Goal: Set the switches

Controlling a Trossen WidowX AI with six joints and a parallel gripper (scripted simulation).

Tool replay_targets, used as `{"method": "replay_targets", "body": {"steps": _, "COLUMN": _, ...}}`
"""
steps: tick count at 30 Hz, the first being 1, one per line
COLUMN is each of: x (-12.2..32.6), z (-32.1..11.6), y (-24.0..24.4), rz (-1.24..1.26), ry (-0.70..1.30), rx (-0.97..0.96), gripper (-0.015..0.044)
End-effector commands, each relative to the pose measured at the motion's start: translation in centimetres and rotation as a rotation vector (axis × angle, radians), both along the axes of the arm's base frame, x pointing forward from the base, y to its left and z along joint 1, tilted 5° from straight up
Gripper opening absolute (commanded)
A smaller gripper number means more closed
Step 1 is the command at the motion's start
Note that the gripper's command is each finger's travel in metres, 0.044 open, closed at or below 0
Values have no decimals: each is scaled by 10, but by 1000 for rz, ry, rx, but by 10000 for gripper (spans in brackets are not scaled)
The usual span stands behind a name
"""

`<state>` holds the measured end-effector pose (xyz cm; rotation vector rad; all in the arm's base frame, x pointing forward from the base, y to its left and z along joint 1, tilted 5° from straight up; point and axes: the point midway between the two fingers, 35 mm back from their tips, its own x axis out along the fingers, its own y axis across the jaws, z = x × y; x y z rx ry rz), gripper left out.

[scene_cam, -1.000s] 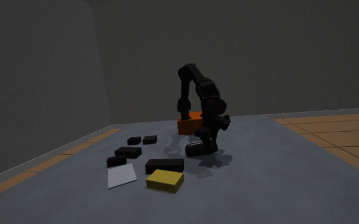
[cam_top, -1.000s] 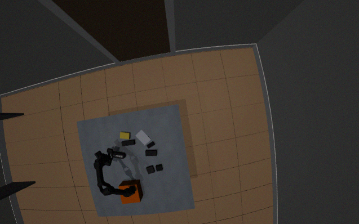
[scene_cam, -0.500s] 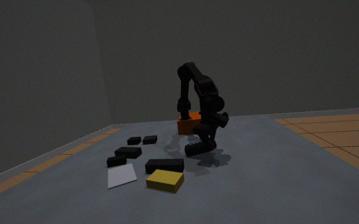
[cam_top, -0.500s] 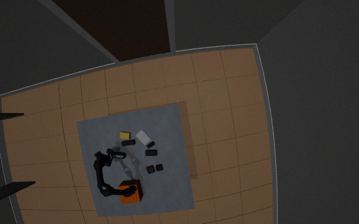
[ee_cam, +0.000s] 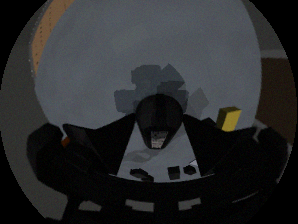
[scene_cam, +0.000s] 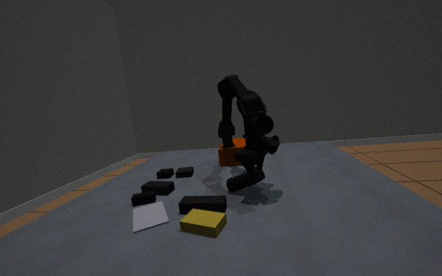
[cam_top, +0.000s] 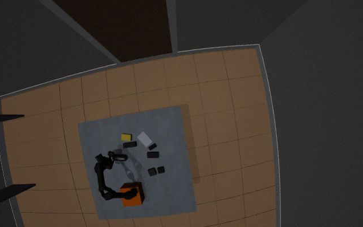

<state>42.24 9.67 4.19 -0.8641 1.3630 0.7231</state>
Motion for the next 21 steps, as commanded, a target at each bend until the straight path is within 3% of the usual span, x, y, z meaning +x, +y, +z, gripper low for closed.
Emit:
{"method": "replay_targets", "body": {"steps": 1, "x": -3, "z": 5, "y": -4, "rz": 1, "ry": 1, "rx": -4, "gripper": 336}}
{"method": "replay_targets", "body": {"steps": 21, "x": -10, "z": 17, "y": -14, "rz": 1, "ry": 1, "rx": -4, "gripper": 336}}
